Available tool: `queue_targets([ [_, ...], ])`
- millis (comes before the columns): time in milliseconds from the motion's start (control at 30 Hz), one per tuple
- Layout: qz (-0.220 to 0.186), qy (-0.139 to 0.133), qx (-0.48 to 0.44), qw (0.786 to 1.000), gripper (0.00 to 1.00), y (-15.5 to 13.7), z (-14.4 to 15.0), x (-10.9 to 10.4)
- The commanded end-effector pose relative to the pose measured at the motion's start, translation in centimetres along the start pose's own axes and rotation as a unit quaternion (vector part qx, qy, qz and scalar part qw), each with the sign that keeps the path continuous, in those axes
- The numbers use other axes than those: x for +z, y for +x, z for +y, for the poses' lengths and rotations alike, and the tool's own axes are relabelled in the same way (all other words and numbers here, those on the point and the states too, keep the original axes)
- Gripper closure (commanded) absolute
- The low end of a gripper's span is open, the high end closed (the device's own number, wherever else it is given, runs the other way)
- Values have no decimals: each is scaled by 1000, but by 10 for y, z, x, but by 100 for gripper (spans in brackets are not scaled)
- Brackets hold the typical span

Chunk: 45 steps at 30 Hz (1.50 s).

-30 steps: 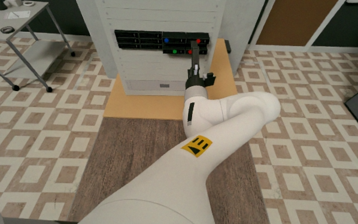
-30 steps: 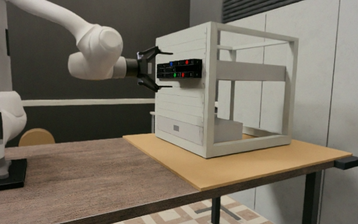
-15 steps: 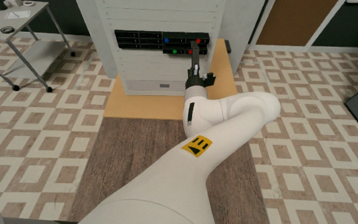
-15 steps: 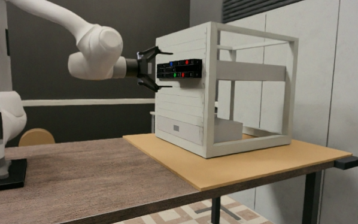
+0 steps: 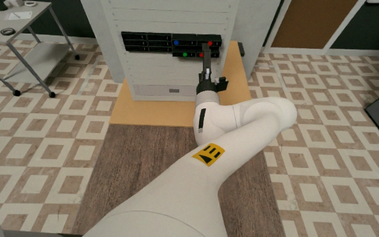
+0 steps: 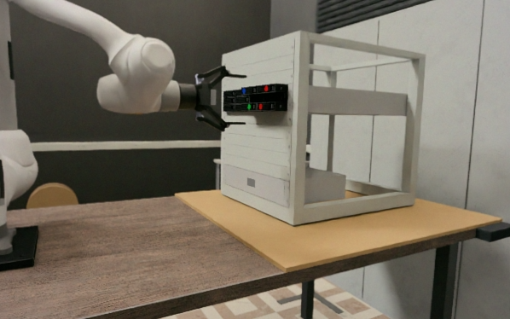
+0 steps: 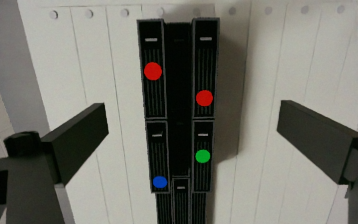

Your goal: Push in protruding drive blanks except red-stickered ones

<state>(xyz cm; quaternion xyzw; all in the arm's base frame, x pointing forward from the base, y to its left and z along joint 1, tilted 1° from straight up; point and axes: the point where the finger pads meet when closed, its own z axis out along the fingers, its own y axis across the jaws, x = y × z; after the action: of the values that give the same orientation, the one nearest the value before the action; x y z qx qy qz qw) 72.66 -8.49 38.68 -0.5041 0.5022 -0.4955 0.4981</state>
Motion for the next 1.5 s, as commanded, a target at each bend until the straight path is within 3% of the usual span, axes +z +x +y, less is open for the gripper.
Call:
queue_targets([
  [0,0,1,0,1000,0,0,-1,0],
  [500,0,1,0,1000,0,0,-1,0],
  [533,0,1,0,1000,90,0,-1,0],
  [1467,0,1,0,1000,90,0,-1,0],
])
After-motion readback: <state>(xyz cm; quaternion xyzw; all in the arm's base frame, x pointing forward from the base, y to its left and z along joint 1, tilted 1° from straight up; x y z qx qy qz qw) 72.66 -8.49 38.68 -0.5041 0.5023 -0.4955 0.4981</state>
